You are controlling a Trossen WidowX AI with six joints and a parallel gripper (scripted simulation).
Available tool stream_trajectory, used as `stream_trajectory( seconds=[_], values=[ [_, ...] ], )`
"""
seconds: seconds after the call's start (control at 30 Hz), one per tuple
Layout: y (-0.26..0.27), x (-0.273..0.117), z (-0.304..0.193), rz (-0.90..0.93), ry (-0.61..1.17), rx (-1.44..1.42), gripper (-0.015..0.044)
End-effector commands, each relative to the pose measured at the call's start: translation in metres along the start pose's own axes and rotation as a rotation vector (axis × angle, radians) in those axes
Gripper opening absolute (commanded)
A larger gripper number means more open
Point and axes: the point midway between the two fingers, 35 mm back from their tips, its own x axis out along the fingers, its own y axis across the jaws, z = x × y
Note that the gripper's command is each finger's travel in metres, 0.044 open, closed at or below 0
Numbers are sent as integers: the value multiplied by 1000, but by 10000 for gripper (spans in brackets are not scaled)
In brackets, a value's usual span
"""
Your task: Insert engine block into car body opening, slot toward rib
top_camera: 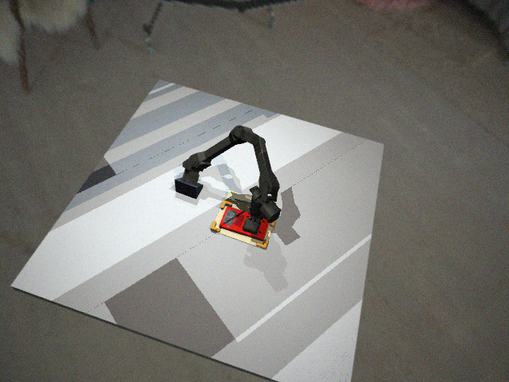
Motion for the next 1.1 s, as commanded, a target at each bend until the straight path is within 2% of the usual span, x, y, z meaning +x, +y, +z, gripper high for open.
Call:
stream_trajectory(
  seconds=[0.0, 0.3, 0.67, 1.07],
  values=[
    [0, 1, 0, 2, -3, 5, 158],
    [0, 2, 0, 2, -3, 5, 158],
    [0, 1, 0, 1, -1, 1, 440],
    [0, 1, 0, 1, -1, 1, 440]
  ],
)
